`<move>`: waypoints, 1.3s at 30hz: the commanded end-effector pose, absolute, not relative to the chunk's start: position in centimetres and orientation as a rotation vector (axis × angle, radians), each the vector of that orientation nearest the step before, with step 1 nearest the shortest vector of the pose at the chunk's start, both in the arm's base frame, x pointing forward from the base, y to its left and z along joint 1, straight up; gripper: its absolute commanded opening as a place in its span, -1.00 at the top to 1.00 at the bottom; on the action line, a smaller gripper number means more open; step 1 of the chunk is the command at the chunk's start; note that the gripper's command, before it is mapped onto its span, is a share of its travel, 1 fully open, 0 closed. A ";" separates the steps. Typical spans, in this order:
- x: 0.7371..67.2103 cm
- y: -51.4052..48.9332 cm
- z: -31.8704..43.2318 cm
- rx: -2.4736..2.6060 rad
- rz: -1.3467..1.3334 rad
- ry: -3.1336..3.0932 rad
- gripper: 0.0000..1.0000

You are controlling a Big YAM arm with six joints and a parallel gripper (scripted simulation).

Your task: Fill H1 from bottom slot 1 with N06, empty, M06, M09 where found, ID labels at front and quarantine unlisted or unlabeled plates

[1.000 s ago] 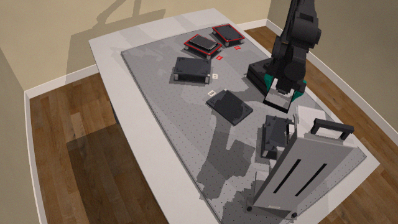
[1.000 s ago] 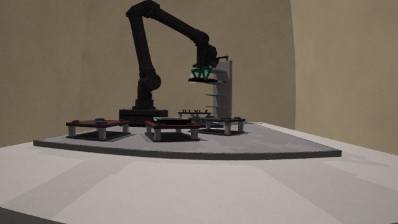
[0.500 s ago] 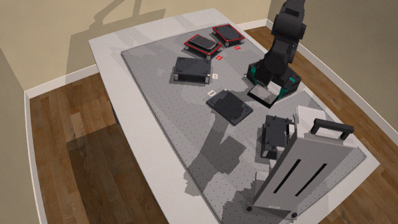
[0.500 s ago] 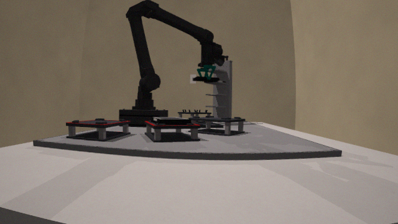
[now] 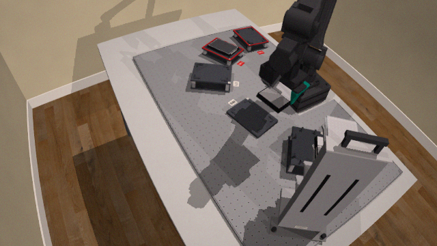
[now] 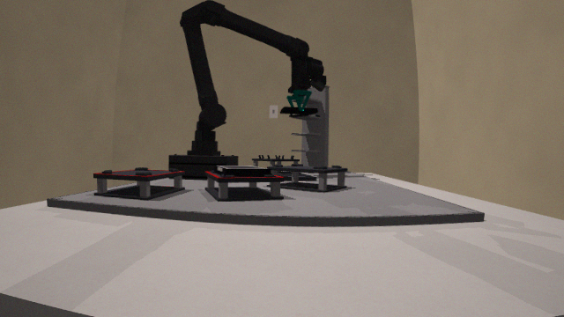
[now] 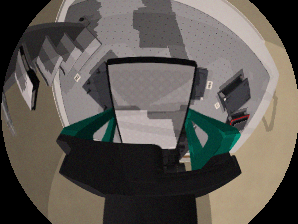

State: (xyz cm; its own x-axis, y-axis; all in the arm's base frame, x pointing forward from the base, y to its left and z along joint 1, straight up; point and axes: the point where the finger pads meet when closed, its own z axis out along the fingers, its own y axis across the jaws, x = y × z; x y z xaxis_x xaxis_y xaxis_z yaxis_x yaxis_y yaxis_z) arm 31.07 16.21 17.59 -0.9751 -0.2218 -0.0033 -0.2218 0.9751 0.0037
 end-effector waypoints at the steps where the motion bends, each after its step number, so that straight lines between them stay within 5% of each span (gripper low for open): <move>1: 33.5 15.9 19.6 -0.363 0.031 3.071 -0.72; 39: 35.3 4.8 17.9 0.136 0.007 3.132 -0.72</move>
State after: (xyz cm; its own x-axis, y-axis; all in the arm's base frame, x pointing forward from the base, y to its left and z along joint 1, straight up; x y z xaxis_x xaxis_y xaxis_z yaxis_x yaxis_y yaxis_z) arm 35.18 5.59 17.66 -0.9998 0.0216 -0.0041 0.0216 0.9998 0.0034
